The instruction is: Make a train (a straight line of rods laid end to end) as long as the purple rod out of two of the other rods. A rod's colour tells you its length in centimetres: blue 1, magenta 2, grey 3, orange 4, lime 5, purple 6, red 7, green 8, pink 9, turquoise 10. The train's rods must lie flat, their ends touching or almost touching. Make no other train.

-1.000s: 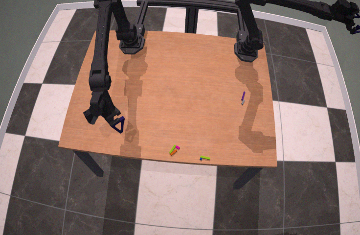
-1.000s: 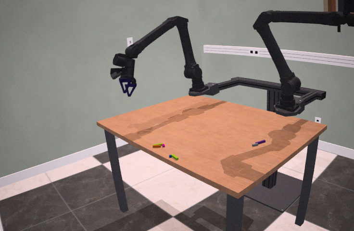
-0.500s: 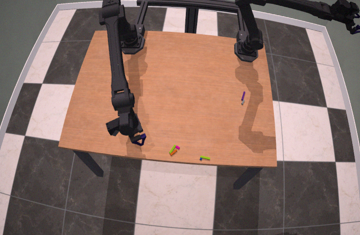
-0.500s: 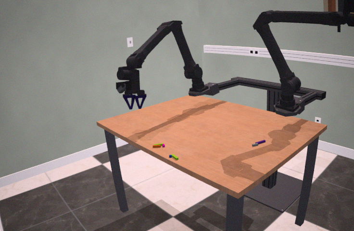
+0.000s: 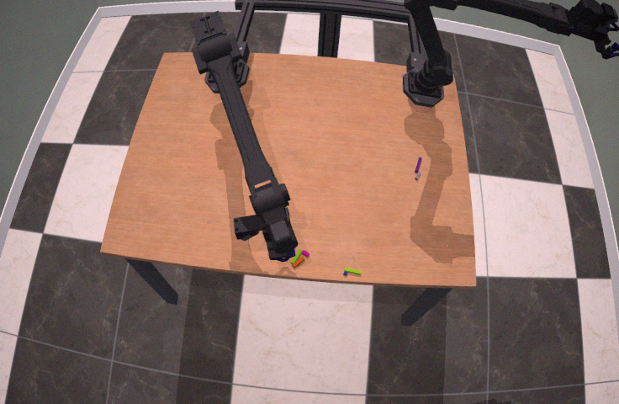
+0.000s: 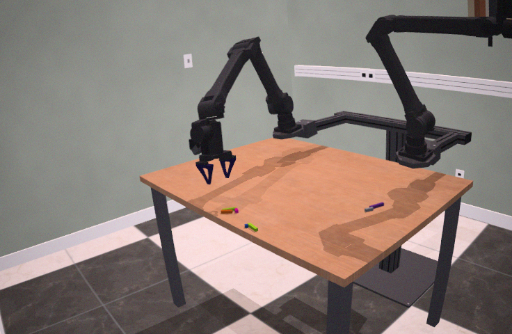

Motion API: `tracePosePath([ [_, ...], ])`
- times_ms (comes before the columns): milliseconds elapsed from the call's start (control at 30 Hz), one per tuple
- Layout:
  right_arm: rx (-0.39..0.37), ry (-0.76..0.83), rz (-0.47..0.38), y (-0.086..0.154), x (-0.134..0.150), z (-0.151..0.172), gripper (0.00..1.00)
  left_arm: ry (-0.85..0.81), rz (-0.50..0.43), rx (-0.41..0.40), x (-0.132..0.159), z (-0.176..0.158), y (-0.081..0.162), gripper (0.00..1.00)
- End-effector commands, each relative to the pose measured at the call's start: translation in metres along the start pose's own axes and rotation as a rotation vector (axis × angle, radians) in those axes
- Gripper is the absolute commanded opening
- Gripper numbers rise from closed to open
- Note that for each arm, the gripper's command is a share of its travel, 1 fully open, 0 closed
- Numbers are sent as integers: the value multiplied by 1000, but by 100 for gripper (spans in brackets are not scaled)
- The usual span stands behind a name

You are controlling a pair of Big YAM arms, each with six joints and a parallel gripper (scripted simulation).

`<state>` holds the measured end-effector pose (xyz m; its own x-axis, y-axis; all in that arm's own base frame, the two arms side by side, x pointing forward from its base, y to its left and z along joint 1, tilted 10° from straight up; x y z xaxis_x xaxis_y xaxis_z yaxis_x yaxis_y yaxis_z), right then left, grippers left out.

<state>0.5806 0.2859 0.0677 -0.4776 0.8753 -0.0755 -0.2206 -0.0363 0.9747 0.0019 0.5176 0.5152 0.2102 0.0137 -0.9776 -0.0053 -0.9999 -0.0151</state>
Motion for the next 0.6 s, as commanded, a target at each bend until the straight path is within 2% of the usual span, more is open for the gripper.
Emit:
tracePosePath([
  [0,9,-124,-16,2,9,20,100,15,-47,-6,-16,4,5,100],
  [233,57,-219,-58,-26,48,22,100,15,-47,-6,-16,4,5,100],
  [300,61,-227,-62,-28,52,22,100,15,-47,-6,-16,4,5,100],
  [367,65,-257,-69,-31,35,22,100,15,-47,-6,-16,4,5,100],
  [400,60,-258,-68,-27,35,23,100,15,-47,-6,-16,4,5,100],
  [433,34,-261,-64,-11,34,29,100,15,-47,-6,-16,4,5,100],
  [567,30,-260,-63,-9,35,30,100,15,-47,-6,-16,4,5,100],
])
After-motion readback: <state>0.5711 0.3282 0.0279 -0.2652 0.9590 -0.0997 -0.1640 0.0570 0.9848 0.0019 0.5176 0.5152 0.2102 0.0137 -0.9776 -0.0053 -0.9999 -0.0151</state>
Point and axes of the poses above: on each arm, the point where the finger pads meet when closed, its own y axis back along the fingers, its own z axis across the jaws, x = y × z, the point moved 1 cm from there along y, back along the fingers, and after that the axes turned 13 degrees about y, right-handed, at the moved point
